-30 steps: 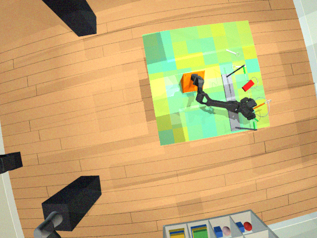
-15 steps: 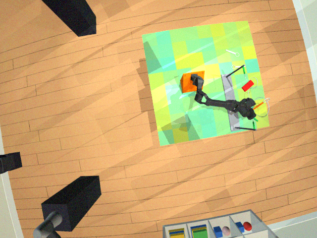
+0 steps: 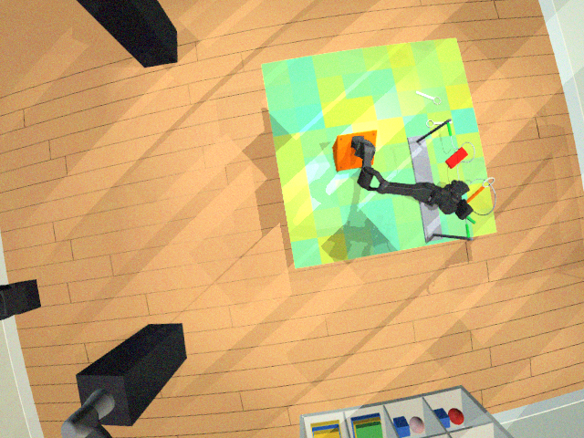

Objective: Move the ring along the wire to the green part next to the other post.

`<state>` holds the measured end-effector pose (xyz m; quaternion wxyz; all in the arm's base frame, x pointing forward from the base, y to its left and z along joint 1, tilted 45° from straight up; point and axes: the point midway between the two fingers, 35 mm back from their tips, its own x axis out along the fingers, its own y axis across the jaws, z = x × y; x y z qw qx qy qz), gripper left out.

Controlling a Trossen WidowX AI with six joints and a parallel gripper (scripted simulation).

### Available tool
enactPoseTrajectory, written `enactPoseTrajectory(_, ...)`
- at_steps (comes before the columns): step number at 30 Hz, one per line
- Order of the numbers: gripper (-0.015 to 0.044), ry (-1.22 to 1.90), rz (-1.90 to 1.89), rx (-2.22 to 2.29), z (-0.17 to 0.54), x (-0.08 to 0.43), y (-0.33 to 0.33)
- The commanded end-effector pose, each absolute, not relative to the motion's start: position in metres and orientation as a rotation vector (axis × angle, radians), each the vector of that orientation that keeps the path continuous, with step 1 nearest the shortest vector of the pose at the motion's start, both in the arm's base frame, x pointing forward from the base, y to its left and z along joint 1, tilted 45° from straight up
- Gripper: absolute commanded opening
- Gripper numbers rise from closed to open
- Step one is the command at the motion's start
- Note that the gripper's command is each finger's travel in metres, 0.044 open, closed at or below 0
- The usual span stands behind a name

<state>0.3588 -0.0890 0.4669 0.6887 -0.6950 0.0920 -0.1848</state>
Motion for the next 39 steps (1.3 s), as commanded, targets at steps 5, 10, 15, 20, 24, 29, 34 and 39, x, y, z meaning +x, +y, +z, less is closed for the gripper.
enactPoseTrajectory(5,-0.015,0.166,-0.443,-1.658,0.473,0.356,-0.088)
enactPoseTrajectory(10,-0.015,0.149,-0.459,-1.717,0.475,0.356,-0.088)
enactPoseTrajectory(15,-0.015,0.132,-0.475,-1.776,0.477,0.356,-0.087)
enactPoseTrajectory(20,-0.015,0.114,-0.491,-1.835,0.479,0.356,-0.087)
enactPoseTrajectory(24,-0.015,0.1,-0.503,-1.882,0.48,0.356,-0.086)
enactPoseTrajectory(29,-0.015,0.082,-0.519,-1.941,0.482,0.356,-0.086)
enactPoseTrajectory(34,-0.015,0.063,-0.535,-2.0,0.484,0.356,-0.085)
enactPoseTrajectory(39,-0.015,0.044,-0.551,-2.058,0.486,0.356,-0.084)
